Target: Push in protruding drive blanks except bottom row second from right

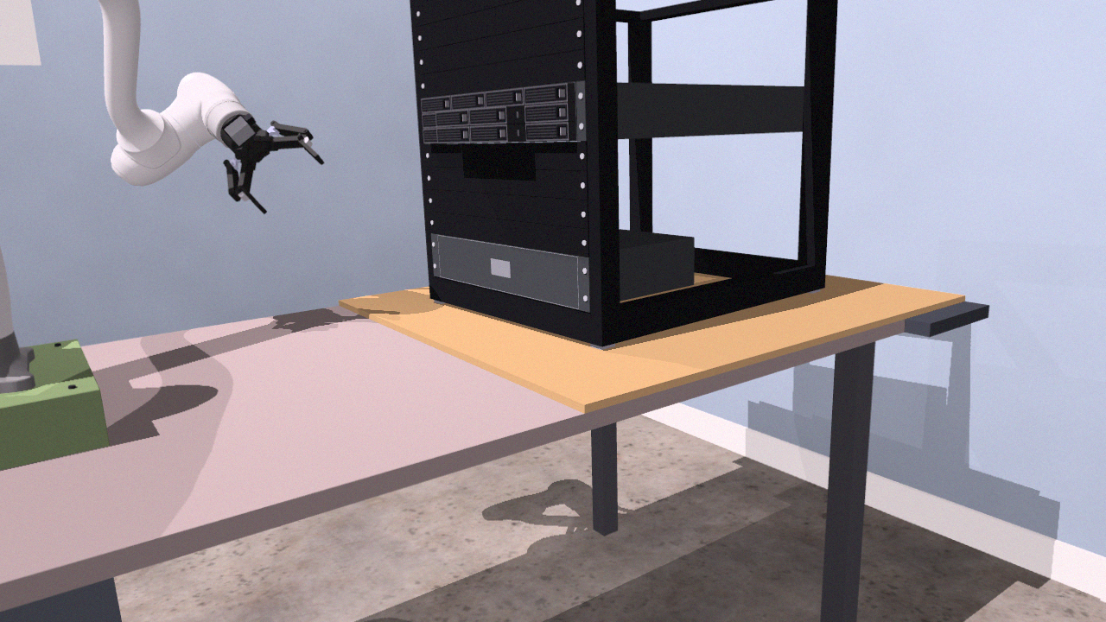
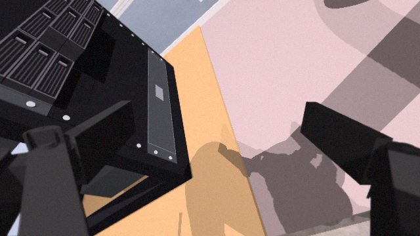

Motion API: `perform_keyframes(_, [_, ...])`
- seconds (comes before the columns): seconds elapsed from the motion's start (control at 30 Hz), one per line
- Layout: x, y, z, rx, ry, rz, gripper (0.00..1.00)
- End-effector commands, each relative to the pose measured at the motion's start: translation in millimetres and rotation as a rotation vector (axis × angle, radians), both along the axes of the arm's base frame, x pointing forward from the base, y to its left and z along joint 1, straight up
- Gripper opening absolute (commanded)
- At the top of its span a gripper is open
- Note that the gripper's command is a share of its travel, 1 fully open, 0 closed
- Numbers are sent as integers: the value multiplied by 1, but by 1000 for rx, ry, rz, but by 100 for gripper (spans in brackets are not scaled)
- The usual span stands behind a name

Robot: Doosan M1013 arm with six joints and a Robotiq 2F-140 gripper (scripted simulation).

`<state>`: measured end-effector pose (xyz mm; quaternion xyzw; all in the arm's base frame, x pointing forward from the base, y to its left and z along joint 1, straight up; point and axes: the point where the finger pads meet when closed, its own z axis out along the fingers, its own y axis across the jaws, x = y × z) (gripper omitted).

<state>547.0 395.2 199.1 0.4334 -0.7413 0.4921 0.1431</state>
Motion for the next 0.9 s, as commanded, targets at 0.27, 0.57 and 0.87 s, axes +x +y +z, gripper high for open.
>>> perform_keyframes(0.27, [-3, -3, 0, -17, 13, 12, 100])
perform_keyframes(0.57, [-3, -13, 3, -77, 47, 42, 100])
perform_keyframes(0.87, [-2, -39, 10, -231, 133, 123, 100])
